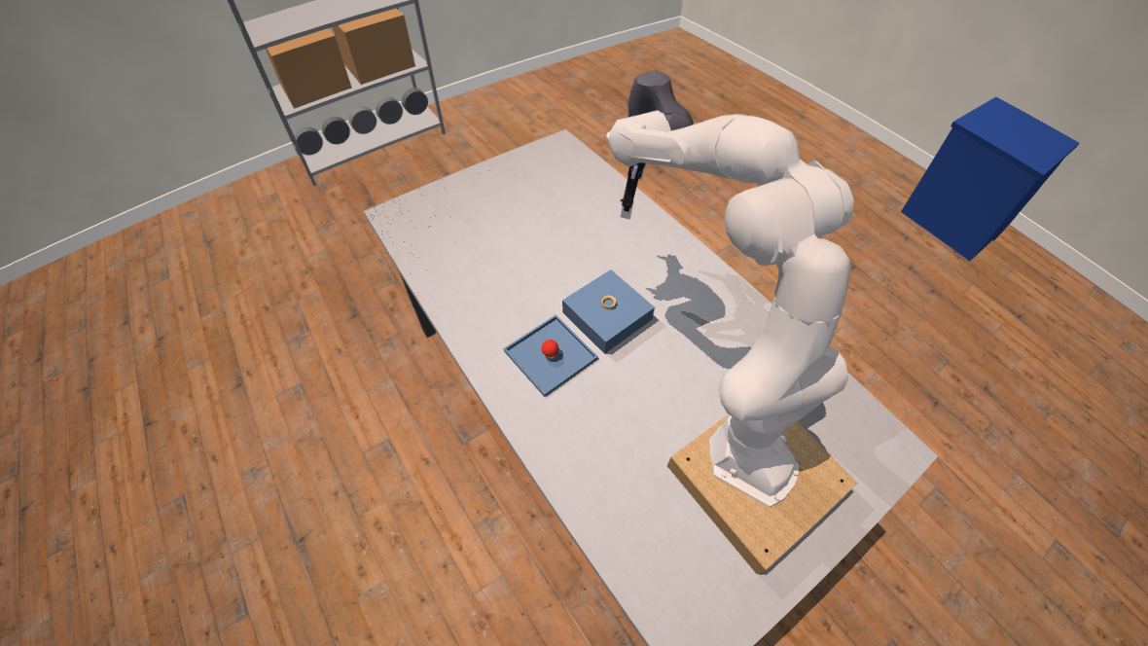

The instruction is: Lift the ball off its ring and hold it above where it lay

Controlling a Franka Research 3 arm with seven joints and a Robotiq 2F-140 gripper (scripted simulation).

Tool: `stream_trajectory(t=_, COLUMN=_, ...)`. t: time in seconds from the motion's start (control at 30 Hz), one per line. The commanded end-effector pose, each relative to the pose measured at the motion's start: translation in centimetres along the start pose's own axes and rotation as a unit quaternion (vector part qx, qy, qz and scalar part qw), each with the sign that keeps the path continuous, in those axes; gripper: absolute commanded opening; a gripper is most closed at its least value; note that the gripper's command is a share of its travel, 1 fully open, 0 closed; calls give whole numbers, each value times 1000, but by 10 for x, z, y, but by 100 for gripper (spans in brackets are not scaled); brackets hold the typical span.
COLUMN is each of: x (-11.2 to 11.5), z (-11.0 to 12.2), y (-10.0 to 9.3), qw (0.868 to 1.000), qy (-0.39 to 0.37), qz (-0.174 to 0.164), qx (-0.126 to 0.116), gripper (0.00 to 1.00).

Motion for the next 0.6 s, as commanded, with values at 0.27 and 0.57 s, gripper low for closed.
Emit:
stream_trajectory(t=0.27, x=-53, z=-57, y=28, qw=993, qy=119, qz=1, qx=-9, gripper=100)
stream_trajectory(t=0.57, x=-88, z=-109, y=48, qw=987, qy=159, qz=-3, qx=-25, gripper=100)
Point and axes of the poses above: the point where the finger pads meet when closed, its own y axis out along the fingers, its own z axis across the jaws, x = y × z, the point moved 4 cm from there along -y, back along the fingers, and after that the axes turned 7 degrees about -y, right-handed, at the moved point
